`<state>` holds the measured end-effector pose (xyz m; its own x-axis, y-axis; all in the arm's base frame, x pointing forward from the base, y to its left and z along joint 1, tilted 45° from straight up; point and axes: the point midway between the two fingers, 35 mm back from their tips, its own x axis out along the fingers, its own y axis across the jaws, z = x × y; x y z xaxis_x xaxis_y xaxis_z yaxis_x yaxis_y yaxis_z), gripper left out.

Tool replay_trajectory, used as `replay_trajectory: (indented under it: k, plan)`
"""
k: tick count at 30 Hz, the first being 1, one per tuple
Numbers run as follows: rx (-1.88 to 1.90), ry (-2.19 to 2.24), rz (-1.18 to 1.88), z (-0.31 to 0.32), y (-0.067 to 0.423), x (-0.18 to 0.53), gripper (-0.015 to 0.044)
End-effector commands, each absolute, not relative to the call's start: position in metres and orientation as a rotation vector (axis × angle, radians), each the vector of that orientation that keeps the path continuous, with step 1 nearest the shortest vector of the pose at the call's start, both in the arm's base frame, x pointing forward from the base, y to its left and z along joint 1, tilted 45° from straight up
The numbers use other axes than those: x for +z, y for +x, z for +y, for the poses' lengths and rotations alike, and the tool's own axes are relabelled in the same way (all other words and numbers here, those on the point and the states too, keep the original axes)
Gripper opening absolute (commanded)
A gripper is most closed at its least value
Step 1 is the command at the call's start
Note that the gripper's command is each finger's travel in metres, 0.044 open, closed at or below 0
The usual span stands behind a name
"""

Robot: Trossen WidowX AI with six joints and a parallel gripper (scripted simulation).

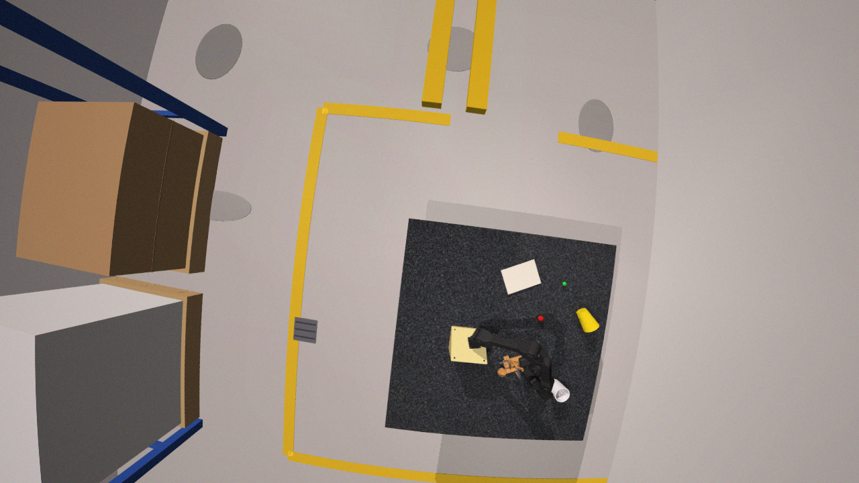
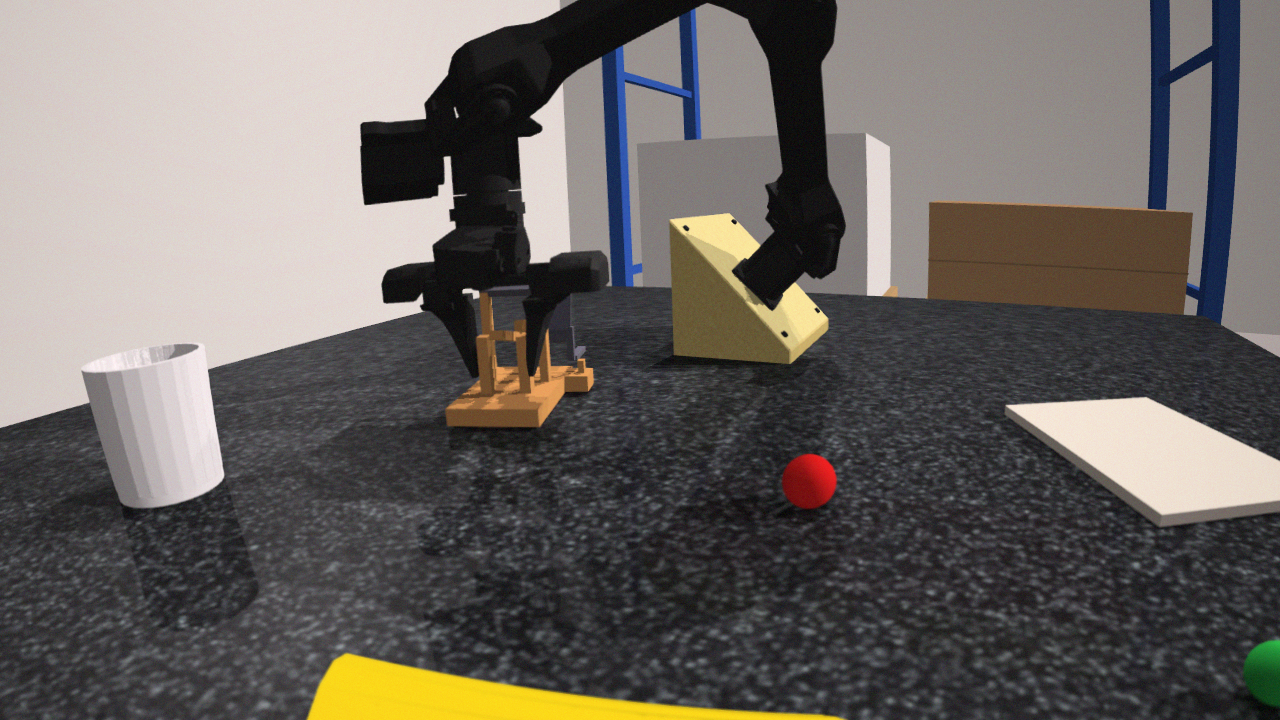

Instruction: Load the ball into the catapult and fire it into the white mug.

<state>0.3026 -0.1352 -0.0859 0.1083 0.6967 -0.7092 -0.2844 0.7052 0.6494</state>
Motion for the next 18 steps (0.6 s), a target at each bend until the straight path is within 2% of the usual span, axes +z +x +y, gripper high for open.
replay_trajectory:
  k: [1,5,10,18]
  plan:
    - [0.748,0.394,1.268,-0.136,0.303,-0.085,0.0341]
    - [0.746,0.392,1.27,-0.155,0.302,-0.069,0.044]
    - [0.747,0.394,1.273,-0.203,0.291,-0.017,0.044]
    - [0.743,0.4,1.271,-0.193,0.294,-0.028,0.044]
